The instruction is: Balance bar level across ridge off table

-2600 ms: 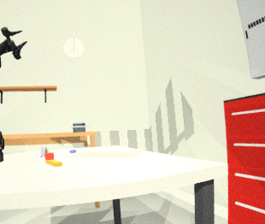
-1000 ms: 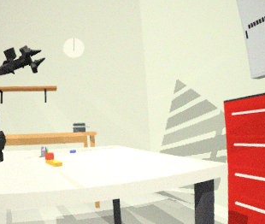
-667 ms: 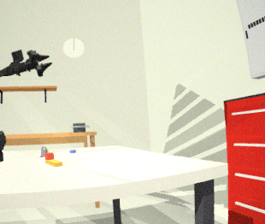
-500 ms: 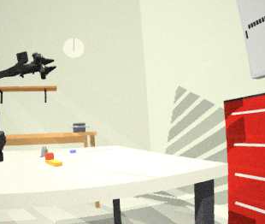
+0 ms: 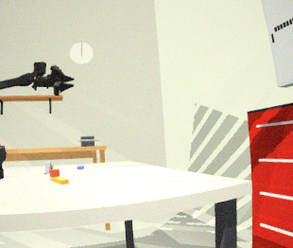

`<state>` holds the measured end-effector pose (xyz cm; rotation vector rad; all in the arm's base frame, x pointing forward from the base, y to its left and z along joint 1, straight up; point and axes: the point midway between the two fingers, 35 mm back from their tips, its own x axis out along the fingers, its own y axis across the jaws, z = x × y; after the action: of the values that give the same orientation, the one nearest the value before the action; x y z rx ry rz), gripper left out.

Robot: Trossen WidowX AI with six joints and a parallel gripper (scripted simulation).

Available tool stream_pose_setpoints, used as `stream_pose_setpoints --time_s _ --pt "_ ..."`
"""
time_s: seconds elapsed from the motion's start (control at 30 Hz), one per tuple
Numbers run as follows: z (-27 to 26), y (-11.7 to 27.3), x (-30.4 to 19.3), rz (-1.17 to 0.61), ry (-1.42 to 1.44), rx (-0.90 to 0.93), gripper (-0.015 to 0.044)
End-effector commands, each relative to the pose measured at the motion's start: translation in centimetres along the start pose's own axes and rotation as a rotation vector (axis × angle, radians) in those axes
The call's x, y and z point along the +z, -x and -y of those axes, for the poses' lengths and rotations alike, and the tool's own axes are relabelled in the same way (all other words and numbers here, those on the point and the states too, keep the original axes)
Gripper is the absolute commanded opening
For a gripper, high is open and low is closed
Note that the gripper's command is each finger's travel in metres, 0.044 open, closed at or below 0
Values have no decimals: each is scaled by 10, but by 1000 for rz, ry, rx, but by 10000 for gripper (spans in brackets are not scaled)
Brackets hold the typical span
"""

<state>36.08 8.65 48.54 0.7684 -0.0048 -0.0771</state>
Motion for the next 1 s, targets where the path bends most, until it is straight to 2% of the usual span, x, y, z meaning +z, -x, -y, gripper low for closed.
stream_pose_setpoints --time_s 0.0,0.5,0.97 --pt "16 -14 -3 -24 32 -56 315" --pt "118 -63 -20 -180 138 -359 315" --pt "224 -75 -26 -353 140 -647 315"
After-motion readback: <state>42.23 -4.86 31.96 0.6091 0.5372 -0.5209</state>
